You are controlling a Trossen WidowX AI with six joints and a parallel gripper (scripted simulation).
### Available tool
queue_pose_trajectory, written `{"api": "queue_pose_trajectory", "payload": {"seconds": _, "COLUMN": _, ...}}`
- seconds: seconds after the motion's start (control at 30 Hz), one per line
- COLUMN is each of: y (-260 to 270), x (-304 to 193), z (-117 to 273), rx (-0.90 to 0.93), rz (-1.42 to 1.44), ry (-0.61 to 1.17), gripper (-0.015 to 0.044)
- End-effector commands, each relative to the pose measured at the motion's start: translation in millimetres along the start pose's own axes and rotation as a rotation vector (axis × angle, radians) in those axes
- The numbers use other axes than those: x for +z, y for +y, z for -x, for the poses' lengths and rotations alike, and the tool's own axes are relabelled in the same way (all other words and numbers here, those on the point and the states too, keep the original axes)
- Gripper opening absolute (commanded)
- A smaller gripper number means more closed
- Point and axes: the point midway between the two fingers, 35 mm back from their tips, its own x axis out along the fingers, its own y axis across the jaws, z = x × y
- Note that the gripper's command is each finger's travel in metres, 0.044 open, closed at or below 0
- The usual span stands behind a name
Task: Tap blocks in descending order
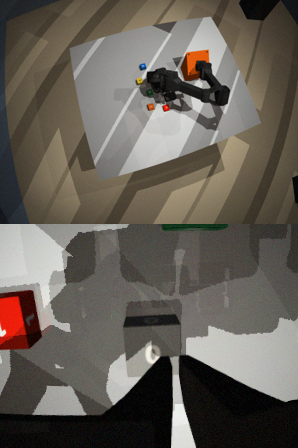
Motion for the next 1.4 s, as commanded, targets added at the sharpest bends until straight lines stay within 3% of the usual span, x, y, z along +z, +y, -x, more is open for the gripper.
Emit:
{"api": "queue_pose_trajectory", "payload": {"seconds": 0.0, "y": 0.7, "x": -1.3, "z": -6.7, "rx": 0.009, "rz": -0.007, "ry": -0.002, "gripper": 0.0020}}
{"api": "queue_pose_trajectory", "payload": {"seconds": 0.87, "y": 1.3, "x": -1.4, "z": -36.5, "rx": 0.011, "rz": -0.007, "ry": -0.002, "gripper": 0.0020}}
{"api": "queue_pose_trajectory", "payload": {"seconds": 1.0, "y": 0.6, "x": -1.0, "z": -8.6, "rx": 0.008, "rz": -0.006, "ry": -0.003, "gripper": 0.0020}}
{"api": "queue_pose_trajectory", "payload": {"seconds": 1.13, "y": 0.7, "x": -1.3, "z": -6.4, "rx": 0.009, "rz": -0.007, "ry": -0.002, "gripper": 0.0020}}
{"api": "queue_pose_trajectory", "payload": {"seconds": 1.37, "y": 92.9, "x": 9.1, "z": 48.3, "rx": 0.008, "rz": -0.006, "ry": -0.003, "gripper": 0.0204}}
